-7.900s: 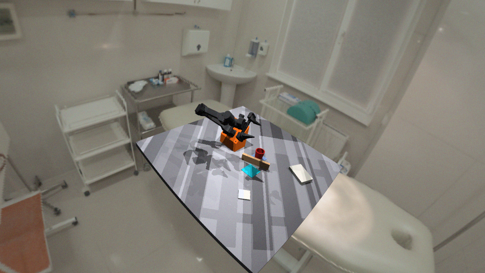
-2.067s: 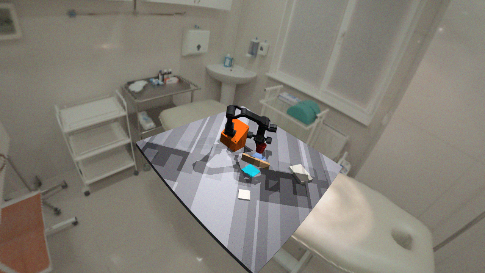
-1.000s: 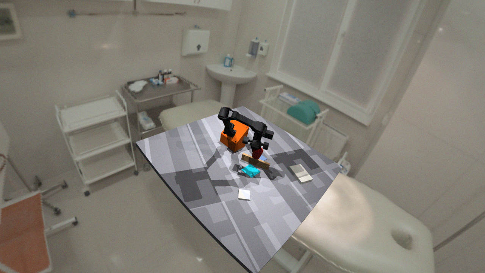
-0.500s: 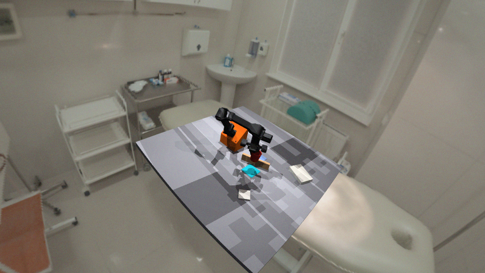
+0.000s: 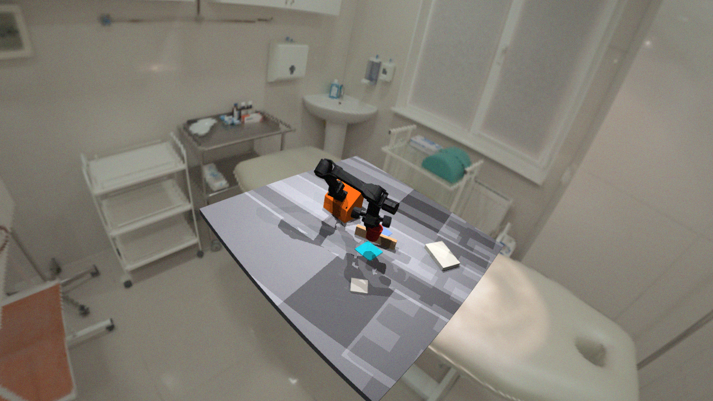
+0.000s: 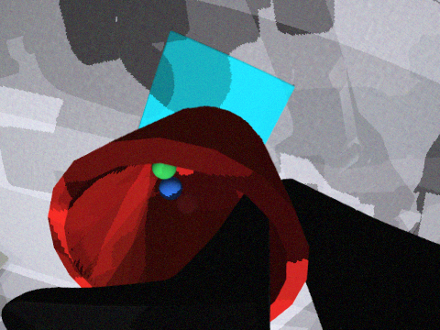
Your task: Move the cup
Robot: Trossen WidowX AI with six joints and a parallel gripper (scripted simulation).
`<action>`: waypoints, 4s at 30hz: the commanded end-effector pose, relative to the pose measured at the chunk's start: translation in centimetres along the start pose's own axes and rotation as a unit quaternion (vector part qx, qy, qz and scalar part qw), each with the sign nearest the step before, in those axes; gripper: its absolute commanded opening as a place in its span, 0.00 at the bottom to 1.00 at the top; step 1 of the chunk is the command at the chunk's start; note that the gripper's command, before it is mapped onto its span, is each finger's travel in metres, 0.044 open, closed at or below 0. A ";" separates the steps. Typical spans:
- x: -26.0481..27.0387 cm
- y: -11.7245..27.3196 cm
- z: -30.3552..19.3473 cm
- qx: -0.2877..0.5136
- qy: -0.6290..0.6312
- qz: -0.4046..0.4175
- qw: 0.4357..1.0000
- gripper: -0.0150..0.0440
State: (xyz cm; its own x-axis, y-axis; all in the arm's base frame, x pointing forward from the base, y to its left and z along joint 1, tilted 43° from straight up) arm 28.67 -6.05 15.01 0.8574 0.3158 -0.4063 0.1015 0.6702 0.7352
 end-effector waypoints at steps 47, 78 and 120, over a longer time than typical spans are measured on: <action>0.0 -7.1 0.4 -0.003 -0.002 0.000 1.000 0.25; 0.0 -7.5 0.5 -0.004 -0.005 0.003 1.000 0.47; -0.1 -3.1 0.0 -0.002 0.001 -0.002 1.000 0.60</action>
State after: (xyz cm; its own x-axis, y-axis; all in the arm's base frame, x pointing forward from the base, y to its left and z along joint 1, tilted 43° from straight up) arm 28.25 -8.12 12.79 0.8567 0.3143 -0.4091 0.1023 0.6739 0.7318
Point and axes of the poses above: the point midway between the two fingers, 35 mm back from their tips, its own y axis back along the fingers, its own x axis across the jaws, z = x × y, the point moved 6 cm from there along y, back along the fingers, and after that the axes turned 9 degrees about y, right-handed, at the moved point
